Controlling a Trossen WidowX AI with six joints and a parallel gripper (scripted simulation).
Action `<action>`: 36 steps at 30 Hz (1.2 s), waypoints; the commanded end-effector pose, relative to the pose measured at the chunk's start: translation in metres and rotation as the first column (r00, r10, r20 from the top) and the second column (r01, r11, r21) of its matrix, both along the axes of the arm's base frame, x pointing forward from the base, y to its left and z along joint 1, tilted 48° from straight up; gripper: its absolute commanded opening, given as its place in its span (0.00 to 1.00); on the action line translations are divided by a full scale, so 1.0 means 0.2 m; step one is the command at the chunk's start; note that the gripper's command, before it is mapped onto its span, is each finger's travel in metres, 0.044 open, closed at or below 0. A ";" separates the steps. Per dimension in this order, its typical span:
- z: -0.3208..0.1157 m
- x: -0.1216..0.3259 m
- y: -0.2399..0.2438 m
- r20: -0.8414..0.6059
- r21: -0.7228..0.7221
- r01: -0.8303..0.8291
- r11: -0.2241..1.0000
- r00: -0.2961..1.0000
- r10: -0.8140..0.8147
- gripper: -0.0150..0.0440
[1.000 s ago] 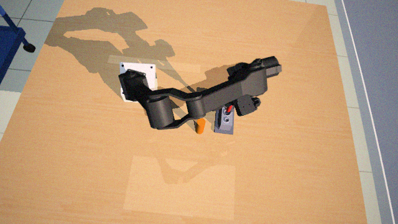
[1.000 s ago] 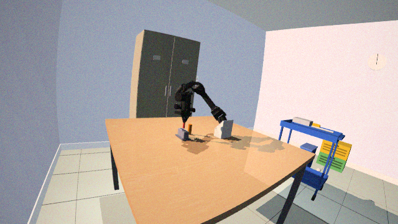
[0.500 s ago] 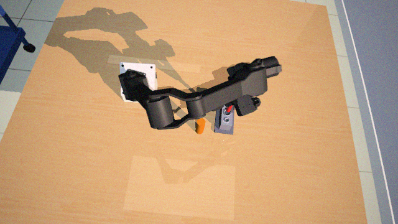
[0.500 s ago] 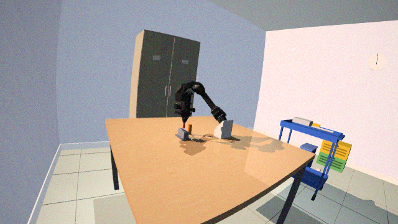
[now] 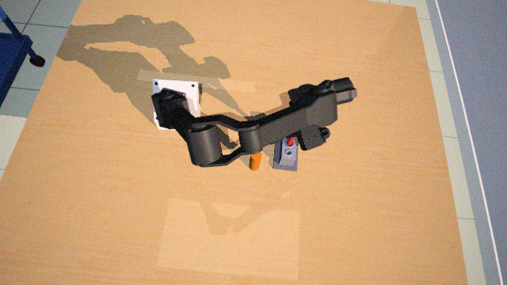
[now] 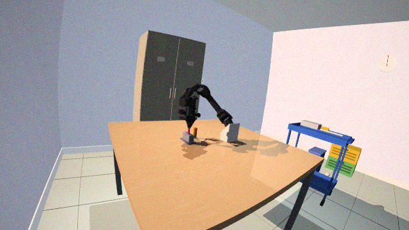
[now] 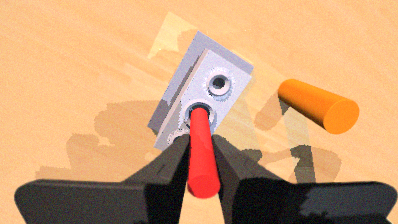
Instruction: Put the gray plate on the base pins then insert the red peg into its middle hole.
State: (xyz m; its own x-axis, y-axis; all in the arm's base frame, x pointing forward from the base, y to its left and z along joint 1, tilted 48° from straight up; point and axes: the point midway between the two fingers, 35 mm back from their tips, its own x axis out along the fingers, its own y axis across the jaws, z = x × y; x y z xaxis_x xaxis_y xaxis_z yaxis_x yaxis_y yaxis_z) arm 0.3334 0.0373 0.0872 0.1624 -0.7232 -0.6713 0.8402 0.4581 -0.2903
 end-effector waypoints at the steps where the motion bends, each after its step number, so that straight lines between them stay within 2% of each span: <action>1: 0.00 0.00 0.00 0.001 -0.001 -0.004 1.000 1.000 0.004 0.25; 36: 0.00 0.00 -0.01 0.003 0.002 0.003 1.000 1.000 -0.003 0.25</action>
